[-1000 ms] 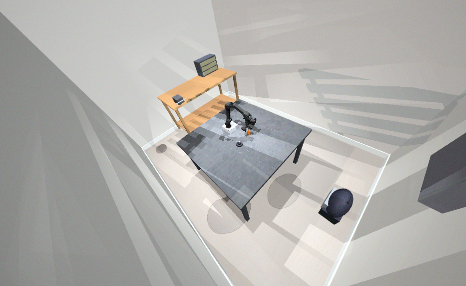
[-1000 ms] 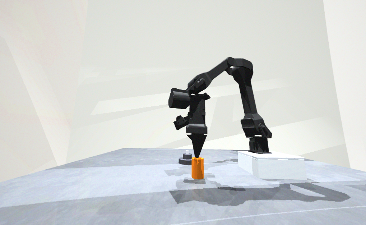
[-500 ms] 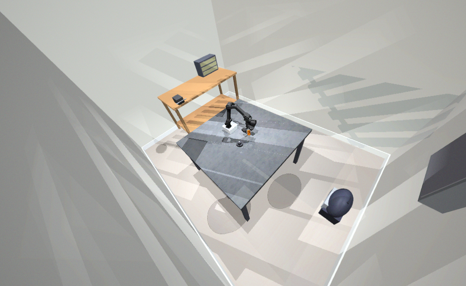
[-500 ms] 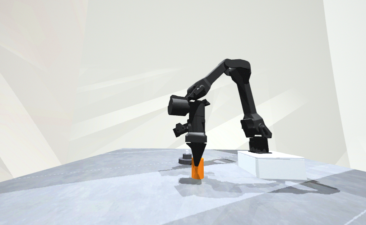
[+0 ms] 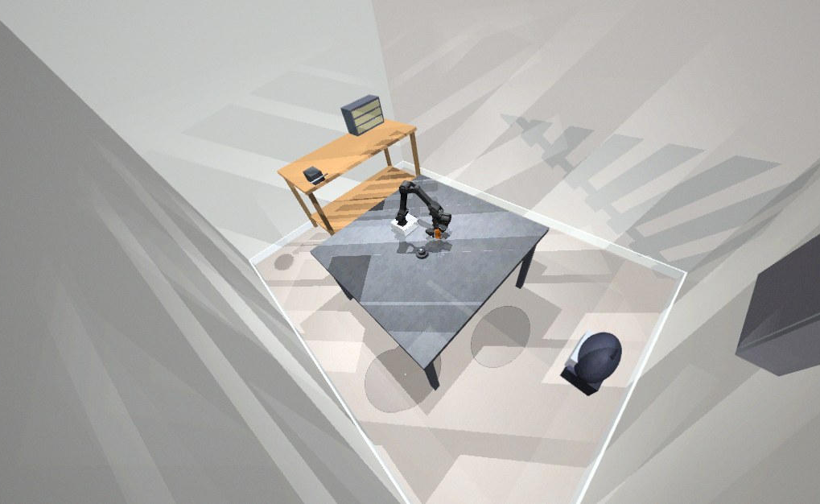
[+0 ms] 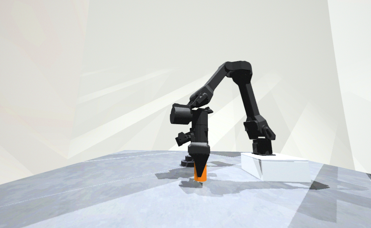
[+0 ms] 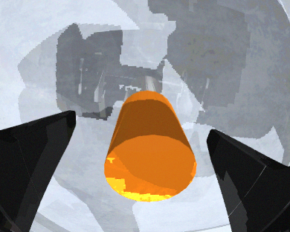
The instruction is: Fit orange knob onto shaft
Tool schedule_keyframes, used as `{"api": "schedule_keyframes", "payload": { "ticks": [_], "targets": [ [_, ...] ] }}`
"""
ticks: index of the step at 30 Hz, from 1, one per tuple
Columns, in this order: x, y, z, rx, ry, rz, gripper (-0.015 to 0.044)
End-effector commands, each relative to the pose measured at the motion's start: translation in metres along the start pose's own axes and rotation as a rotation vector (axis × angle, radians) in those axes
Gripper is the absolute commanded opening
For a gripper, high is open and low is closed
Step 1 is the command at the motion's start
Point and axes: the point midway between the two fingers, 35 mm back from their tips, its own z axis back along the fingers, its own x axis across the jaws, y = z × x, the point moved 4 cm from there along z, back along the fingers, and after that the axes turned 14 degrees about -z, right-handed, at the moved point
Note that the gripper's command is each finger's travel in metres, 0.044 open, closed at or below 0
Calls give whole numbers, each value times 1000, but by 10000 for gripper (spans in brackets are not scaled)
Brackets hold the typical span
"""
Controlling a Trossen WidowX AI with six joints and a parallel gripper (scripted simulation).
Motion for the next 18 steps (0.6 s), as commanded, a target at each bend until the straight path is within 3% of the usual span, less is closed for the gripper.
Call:
{"api": "schedule_keyframes", "payload": {
  "ticks": [1, 5, 16, 18],
  "targets": [
    [-2, 2, -9, 1, 8, -1, 440],
    [-3, 2, -13, 1, 8, -1, 440],
    [-3, 2, -13, 1, 8, -1, 151],
    [-3, 2, -13, 1, 8, -1, 138]
  ]
}}
